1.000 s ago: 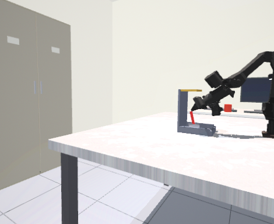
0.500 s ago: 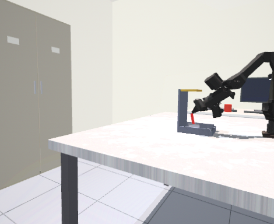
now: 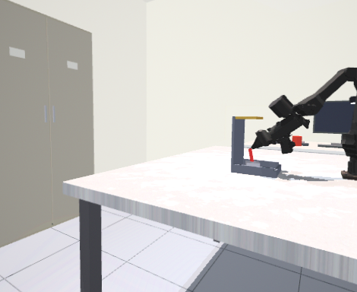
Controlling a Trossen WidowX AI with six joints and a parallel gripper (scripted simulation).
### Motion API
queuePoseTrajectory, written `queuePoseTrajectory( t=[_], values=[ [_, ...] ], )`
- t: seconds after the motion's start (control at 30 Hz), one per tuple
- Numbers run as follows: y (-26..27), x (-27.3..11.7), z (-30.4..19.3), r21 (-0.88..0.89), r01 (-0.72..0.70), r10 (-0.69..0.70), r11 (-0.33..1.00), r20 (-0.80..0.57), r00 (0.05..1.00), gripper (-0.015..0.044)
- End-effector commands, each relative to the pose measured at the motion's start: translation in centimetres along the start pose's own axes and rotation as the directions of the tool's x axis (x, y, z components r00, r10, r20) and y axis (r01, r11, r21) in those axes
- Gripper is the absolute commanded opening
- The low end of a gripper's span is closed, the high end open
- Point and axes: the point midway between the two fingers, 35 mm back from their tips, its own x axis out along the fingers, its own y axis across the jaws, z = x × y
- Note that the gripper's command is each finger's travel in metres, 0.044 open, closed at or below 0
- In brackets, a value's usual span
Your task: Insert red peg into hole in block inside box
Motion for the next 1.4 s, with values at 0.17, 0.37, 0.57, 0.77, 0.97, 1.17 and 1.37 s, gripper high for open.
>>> queuePoseTrajectory(
  t=[0.17, 0.37, 0.57, 0.77, 0.97, 1.17, 1.37],
  values=[
    [0.8, -2.7, 2.0, 0.002, -0.002, 0.002, 1.000, 0.004, 1.000, 0.0220],
    [0.8, -4.4, 2.2, 0.004, -0.002, 0.002, 1.000, 0.011, 1.000, 0.0351],
    [1.0, -7.1, 2.4, 0.005, -0.003, 0.003, 1.000, 0.017, 1.000, 0.0440],
    [1.6, -9.7, 2.5, 0.003, -0.003, 0.003, 1.000, 0.015, 1.000, 0.0440],
    [2.2, -11.2, 2.6, 0.001, -0.002, 0.002, 1.000, 0.012, 1.000, 0.0440],
    [2.2, -11.2, 2.6, 0.001, -0.002, 0.002, 1.000, 0.012, 1.000, 0.0440],
    [2.2, -11.2, 2.6, 0.001, -0.002, 0.002, 1.000, 0.012, 1.000, 0.0440]
  ],
)
